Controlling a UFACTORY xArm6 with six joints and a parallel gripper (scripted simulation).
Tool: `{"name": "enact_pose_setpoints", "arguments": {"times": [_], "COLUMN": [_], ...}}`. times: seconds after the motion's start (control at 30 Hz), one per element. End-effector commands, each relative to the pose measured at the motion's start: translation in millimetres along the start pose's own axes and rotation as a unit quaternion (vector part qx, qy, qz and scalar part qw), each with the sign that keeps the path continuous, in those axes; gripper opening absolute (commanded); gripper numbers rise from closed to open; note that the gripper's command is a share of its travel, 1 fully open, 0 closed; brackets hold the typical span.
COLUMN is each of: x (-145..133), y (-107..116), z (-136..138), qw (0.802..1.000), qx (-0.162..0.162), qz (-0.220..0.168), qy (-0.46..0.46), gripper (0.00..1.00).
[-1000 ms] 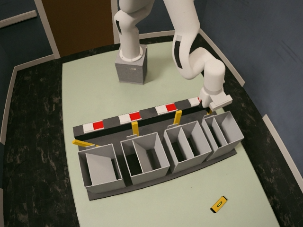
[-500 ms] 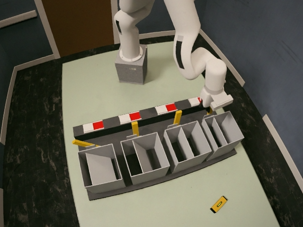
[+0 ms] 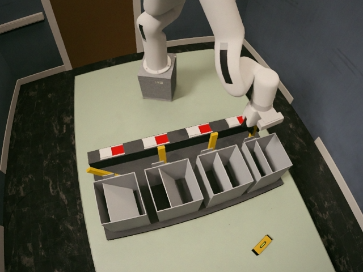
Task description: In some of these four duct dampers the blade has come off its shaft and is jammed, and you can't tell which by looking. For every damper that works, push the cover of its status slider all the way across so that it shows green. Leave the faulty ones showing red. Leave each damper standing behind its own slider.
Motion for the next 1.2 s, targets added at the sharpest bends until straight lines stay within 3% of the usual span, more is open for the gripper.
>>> {"name": "enact_pose_setpoints", "arguments": {"times": [0.0, 0.47, 1.1, 1.17], "x": [0.7, 0.0, 0.0, 0.0], "y": [1.2, 0.4, 0.4, 0.4], "z": [-6.3, -16.1, -16.6, -16.6], "qw": [1.000, 0.998, 0.998, 0.998], "qx": [-0.020, -0.058, -0.060, -0.060], "qz": [0.004, 0.007, 0.007, 0.007], "qy": [0.000, 0.000, 0.000, 0.000], "gripper": [0.19, 0.19, 0.19, 0.23]}}
Point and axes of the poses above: the point where the finger pads meet when closed, its own y axis back along the fingers, its own z axis across the jaws, x = y × z, the point moved 3 cm from there along y, back along the fingers, and after that the axes turned 4 degrees about -y, right-handed, at the moved point
